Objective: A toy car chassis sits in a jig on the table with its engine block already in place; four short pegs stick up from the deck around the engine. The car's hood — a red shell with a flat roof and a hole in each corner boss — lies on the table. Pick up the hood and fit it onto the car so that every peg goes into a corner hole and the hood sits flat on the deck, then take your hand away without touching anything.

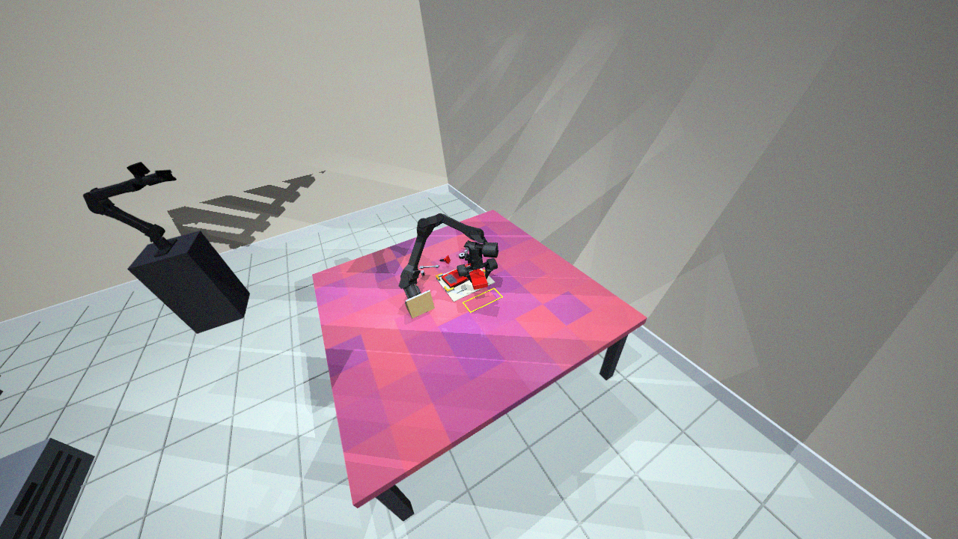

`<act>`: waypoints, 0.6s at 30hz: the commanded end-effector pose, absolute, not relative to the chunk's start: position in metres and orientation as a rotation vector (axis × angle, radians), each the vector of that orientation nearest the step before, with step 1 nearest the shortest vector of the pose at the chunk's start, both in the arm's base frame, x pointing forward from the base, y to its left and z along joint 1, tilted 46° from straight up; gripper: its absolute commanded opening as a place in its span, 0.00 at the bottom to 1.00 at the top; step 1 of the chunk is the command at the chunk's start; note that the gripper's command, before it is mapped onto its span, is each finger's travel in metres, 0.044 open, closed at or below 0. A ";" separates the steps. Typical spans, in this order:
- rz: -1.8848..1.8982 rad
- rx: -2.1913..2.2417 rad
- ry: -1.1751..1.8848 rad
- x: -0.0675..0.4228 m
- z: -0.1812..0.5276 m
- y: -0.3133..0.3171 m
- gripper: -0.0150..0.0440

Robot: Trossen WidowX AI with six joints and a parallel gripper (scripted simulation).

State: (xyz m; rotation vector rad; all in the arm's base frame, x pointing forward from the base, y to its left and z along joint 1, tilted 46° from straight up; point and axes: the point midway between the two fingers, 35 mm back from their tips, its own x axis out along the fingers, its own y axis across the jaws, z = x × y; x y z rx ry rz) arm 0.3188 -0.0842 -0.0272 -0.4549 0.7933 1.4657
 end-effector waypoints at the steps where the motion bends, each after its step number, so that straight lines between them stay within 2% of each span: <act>1: 1.428 -0.408 0.835 0.323 -0.017 -0.077 0.25; 18: 1.294 -0.211 1.009 0.334 0.014 -0.049 0.25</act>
